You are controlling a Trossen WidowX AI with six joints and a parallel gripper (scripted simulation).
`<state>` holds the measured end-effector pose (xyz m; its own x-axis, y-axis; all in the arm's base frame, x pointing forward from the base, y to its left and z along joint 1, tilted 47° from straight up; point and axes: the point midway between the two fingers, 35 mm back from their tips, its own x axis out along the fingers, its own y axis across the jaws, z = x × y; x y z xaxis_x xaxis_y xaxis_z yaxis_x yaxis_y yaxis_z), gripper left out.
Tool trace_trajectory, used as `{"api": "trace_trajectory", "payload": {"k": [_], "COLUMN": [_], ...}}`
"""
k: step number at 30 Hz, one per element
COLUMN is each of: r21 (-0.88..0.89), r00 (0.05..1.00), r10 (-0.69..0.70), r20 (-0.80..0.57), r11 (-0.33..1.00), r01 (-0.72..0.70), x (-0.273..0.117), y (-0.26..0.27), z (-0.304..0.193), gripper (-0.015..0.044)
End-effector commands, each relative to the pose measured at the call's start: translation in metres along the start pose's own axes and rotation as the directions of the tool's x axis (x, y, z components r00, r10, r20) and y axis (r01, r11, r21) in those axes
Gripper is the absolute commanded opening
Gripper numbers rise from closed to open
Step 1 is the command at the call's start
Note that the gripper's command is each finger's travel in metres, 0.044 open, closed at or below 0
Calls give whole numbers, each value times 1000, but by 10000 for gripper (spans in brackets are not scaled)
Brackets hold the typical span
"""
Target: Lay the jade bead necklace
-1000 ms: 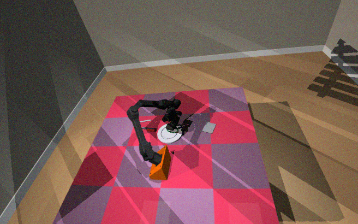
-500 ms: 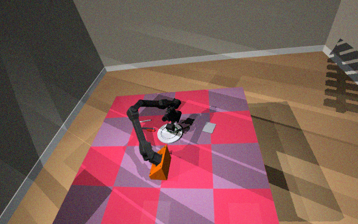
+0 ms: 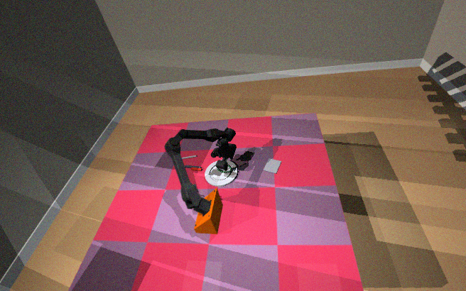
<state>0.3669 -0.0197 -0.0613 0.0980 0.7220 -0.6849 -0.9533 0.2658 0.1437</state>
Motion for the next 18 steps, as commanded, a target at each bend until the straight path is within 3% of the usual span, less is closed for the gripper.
{"api": "trace_trajectory", "payload": {"k": [1,6,11,18], "r21": [-15,-114,-117,-121], "r00": [1000,1000,1000,1000], "r10": [-1,-1,-1,-8], "r20": [1,0,0,1], "r11": [1000,994,993,993], "r01": [1,1,1,8], "x": [-5,-32,-29,-24], "y": [0,0,0,-2], "z": [1,11,12,12], "gripper": [387,256,125,120]}}
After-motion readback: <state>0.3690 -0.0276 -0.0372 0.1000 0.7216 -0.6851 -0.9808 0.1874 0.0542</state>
